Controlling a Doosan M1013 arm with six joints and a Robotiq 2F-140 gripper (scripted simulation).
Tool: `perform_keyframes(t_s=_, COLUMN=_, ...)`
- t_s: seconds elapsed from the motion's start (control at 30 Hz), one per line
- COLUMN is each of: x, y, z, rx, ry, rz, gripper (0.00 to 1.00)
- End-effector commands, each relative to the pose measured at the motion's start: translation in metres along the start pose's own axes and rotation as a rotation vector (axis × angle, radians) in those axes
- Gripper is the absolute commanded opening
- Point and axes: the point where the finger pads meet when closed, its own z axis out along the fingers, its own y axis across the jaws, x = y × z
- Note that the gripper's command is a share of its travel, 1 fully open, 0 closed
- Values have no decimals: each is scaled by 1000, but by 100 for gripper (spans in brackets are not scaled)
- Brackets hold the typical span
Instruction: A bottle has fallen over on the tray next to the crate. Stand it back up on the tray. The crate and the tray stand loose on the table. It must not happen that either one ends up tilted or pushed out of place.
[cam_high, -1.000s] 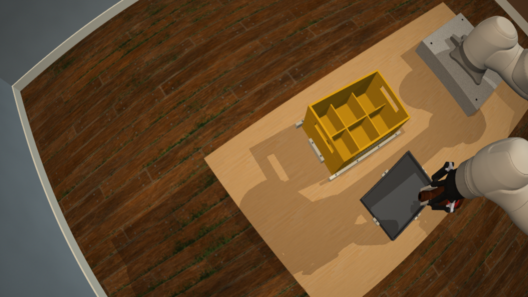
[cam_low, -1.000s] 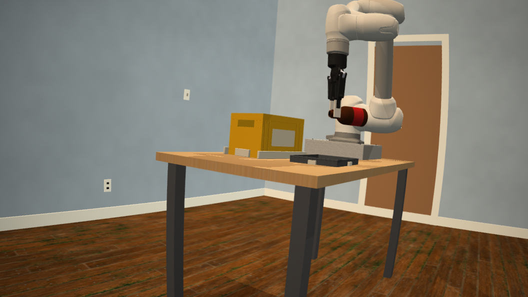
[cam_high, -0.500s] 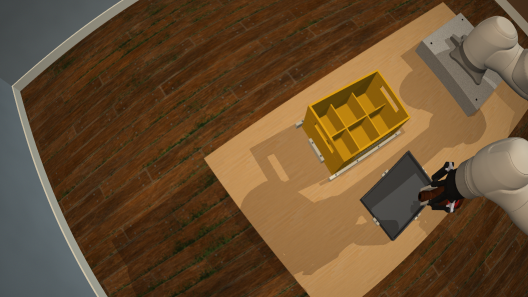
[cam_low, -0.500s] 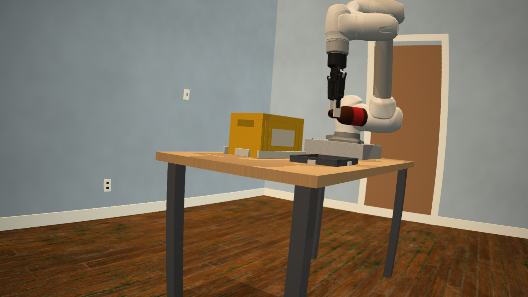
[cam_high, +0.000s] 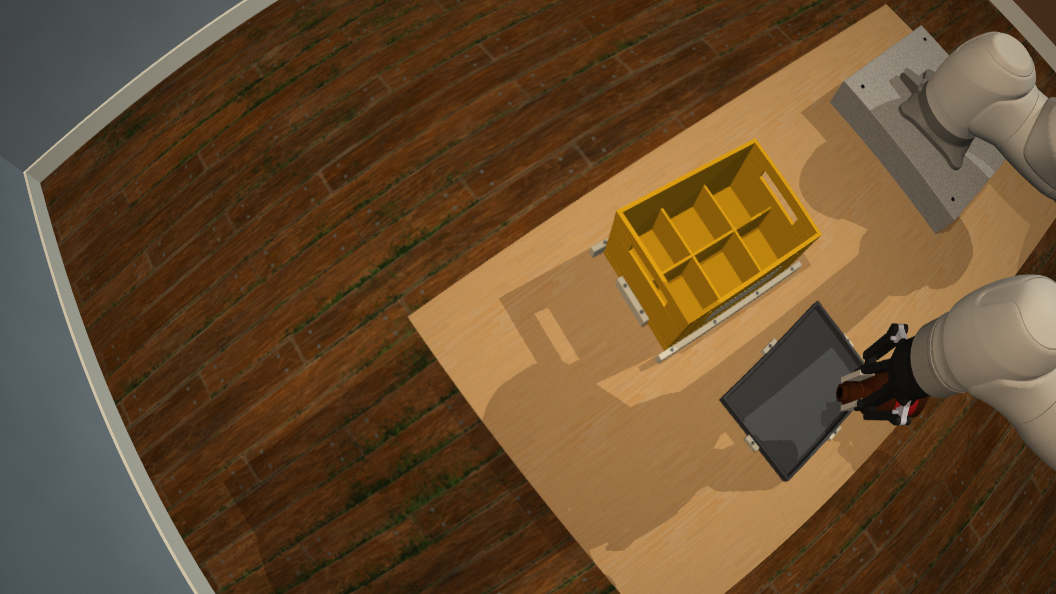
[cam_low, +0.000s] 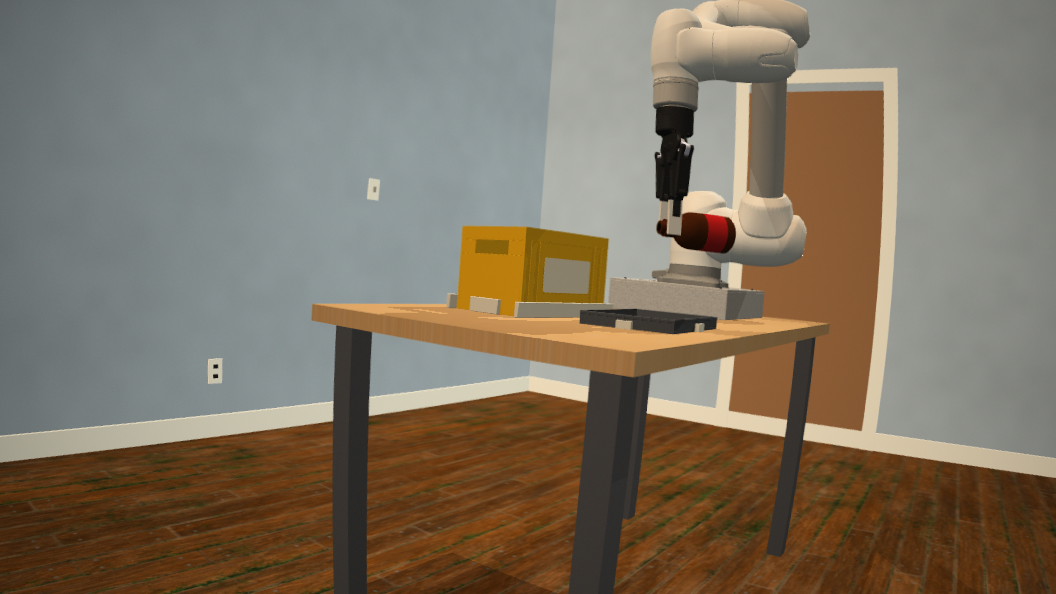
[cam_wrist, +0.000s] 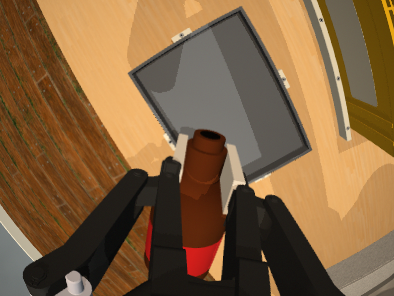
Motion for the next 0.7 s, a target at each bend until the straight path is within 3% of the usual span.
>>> perform_keyframes(t_s=0.0, x=0, y=-1, z=-4, rx=1, ry=3, rz=6, gripper=10)
perform_keyframes(t_s=0.67, x=-1, y=0, z=-3, rx=-5, ry=80, rz=9, gripper=10)
